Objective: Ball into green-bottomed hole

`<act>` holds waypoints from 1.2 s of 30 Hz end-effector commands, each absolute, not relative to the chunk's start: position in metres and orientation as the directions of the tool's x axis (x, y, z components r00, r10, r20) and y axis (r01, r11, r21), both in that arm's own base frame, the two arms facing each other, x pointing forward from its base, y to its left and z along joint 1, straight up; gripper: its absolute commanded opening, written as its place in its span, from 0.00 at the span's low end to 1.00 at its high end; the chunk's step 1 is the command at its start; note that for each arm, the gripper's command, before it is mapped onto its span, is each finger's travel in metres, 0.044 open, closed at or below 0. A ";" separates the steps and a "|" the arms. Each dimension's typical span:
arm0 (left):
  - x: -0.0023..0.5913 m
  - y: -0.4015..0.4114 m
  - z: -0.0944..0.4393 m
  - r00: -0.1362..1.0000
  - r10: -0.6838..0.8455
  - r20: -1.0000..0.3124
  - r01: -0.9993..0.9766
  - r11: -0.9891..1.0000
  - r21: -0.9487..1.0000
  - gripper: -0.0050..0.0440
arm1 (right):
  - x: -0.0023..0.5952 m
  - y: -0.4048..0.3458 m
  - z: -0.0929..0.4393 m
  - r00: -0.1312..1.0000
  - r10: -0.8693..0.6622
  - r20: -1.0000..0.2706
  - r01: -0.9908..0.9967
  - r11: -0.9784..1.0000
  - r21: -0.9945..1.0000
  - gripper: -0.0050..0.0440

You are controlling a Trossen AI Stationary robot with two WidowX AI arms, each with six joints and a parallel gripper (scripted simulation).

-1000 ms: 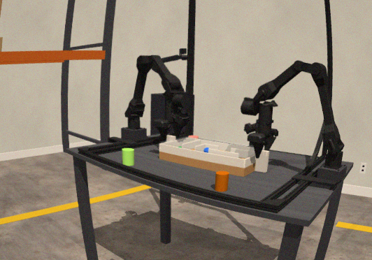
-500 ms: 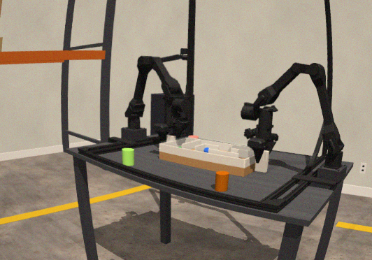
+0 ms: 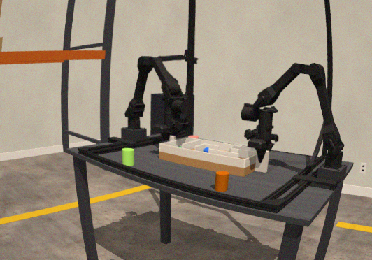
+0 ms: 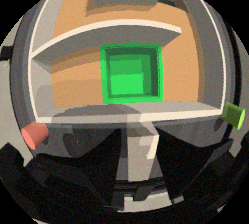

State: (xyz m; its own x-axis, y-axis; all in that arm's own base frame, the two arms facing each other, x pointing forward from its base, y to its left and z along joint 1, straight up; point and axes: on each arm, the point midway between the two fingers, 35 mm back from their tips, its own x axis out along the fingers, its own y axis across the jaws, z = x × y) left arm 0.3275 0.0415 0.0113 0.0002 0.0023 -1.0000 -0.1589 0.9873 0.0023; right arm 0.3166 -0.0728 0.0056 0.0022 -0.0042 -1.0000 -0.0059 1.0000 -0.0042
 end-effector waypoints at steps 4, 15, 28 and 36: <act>0.327 0.041 0.010 0.000 0.000 -1.000 -0.160 0.987 0.000 0.14 | 0.316 -0.071 0.004 0.000 0.000 -1.000 -0.010 1.000 0.000 0.14; 0.327 0.041 0.010 0.000 0.000 -1.000 -0.160 0.987 0.000 0.14 | 0.316 -0.071 0.004 0.000 0.000 -1.000 -0.010 1.000 0.000 0.14; 0.327 0.041 0.029 0.000 0.000 -1.000 -0.160 0.987 0.000 0.14 | 0.316 -0.072 0.022 0.000 0.000 -1.000 -0.010 1.000 0.000 0.14; 0.327 0.041 0.046 0.000 0.000 -1.000 -0.160 0.987 0.000 0.14 | 0.316 -0.072 0.041 0.000 0.000 -1.000 -0.010 1.000 0.000 0.14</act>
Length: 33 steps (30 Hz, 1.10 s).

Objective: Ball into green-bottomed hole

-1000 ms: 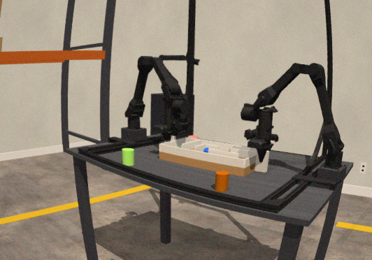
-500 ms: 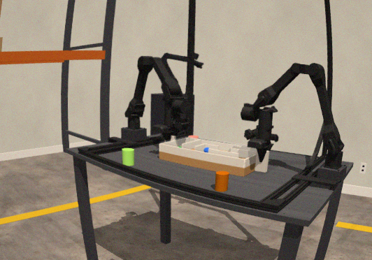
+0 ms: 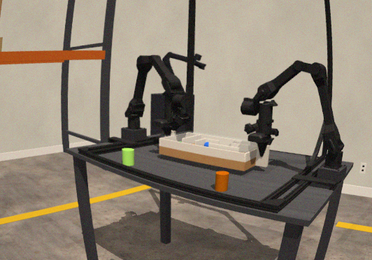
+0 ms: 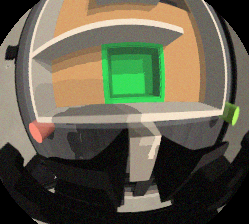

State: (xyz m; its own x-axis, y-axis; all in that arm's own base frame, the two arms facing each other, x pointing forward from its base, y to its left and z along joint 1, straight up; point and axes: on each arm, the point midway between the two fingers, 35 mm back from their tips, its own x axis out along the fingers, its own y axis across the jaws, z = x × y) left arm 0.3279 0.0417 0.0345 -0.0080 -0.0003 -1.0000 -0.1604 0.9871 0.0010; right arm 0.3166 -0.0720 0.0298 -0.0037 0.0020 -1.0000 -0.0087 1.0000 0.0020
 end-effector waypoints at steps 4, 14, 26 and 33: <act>0.327 0.041 0.050 0.000 0.000 -1.000 -0.160 0.987 0.000 0.14 | 0.316 -0.072 0.042 0.000 0.000 -1.000 -0.010 1.000 0.000 0.14; 0.326 0.041 0.041 0.038 0.006 -0.999 -0.161 0.987 0.000 0.14 | 0.318 -0.072 0.053 -0.038 0.000 -0.999 -0.011 1.000 0.000 0.14; 0.327 0.041 0.046 0.019 0.005 -1.000 -0.161 0.987 0.001 0.14 | 0.317 -0.072 0.049 -0.020 -0.002 -1.000 -0.011 1.000 -0.001 0.14; 0.330 0.042 0.062 -0.049 -0.006 -0.999 -0.161 0.987 0.002 0.14 | 0.314 -0.072 0.033 0.049 -0.001 -0.999 -0.011 1.000 -0.002 0.14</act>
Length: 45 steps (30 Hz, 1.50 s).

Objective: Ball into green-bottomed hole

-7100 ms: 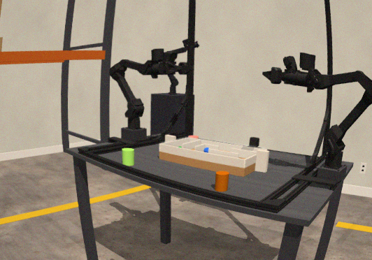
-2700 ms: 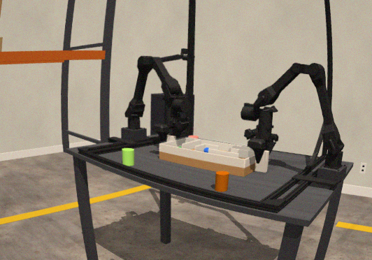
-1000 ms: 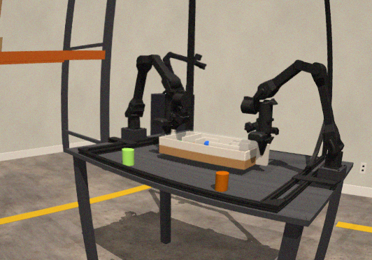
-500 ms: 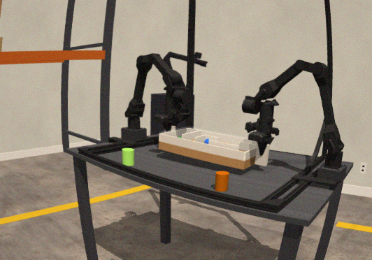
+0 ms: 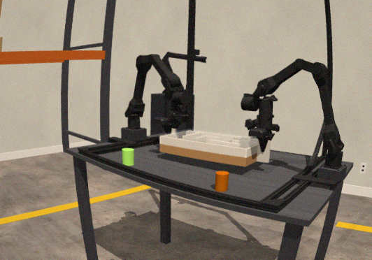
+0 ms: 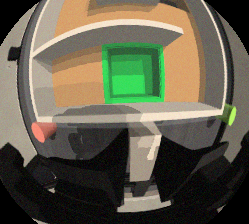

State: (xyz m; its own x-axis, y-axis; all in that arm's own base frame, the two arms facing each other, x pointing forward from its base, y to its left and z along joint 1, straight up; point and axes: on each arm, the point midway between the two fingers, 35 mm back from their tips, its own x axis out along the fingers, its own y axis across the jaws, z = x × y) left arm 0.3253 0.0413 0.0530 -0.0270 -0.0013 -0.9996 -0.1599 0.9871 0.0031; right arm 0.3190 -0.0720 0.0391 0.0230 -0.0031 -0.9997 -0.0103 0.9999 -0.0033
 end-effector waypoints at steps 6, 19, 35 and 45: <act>0.330 0.042 0.063 -0.051 -0.010 -0.999 -0.161 0.987 -0.002 0.14 | 0.314 -0.072 0.032 0.052 0.002 -0.999 -0.011 1.000 0.002 0.14; 0.327 0.041 0.046 0.018 -0.001 -1.000 -0.161 0.987 -0.003 0.14 | 0.317 -0.072 0.048 -0.018 0.003 -1.000 -0.011 1.000 0.003 0.14; 0.327 0.041 0.048 0.010 0.007 -1.000 -0.161 0.987 0.005 0.14 | 0.317 -0.072 0.047 -0.011 -0.006 -1.000 -0.011 1.000 -0.005 0.14; 0.330 0.042 0.062 -0.049 -0.011 -0.999 -0.161 0.987 -0.003 0.14 | 0.314 -0.072 0.033 0.050 0.003 -0.999 -0.011 1.000 0.003 0.14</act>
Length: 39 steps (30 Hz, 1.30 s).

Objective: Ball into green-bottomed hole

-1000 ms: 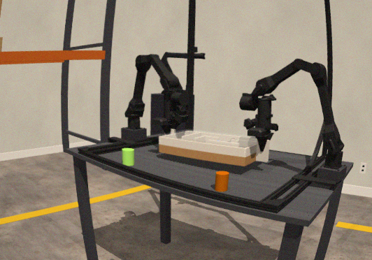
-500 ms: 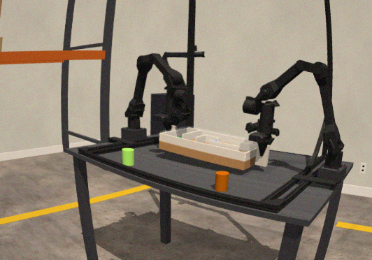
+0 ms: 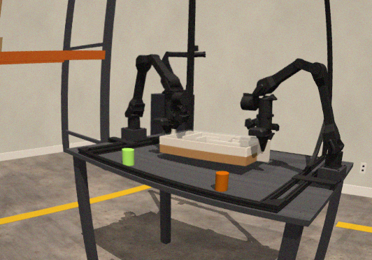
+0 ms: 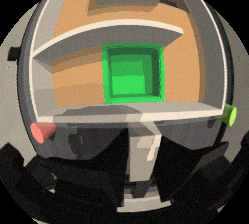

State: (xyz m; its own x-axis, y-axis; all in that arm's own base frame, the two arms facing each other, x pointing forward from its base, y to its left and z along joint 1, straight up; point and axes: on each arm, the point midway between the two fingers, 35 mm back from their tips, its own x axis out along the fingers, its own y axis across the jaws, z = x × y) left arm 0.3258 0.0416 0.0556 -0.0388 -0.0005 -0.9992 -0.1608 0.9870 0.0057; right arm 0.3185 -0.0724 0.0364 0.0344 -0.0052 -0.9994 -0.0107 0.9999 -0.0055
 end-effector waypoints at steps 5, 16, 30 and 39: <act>0.329 0.042 0.061 -0.045 -0.015 -0.999 -0.161 0.987 -0.008 0.14 | 0.315 -0.072 0.033 0.047 0.008 -0.999 -0.011 1.000 0.008 0.14; 0.327 0.042 0.050 0.002 -0.002 -1.000 -0.161 0.987 -0.002 0.14 | 0.316 -0.072 0.045 -0.001 0.002 -1.000 -0.011 1.000 0.002 0.14; 0.327 0.040 0.048 0.006 0.027 -1.000 -0.161 0.987 0.026 0.14 | 0.317 -0.071 0.047 -0.010 -0.026 -1.000 -0.011 1.000 -0.026 0.14; 0.328 0.043 0.058 -0.024 -0.044 -0.999 -0.162 0.986 -0.039 0.14 | 0.315 -0.074 0.037 0.030 0.039 -0.999 -0.012 0.999 0.039 0.14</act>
State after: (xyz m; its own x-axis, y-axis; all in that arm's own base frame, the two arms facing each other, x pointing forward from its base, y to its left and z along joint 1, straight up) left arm 0.3254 0.0416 0.0525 -0.0181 -0.0155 -0.9997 -0.1615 0.9868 -0.0124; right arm 0.3187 -0.0727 0.0412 0.0188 0.0126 -0.9997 -0.0114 0.9999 0.0124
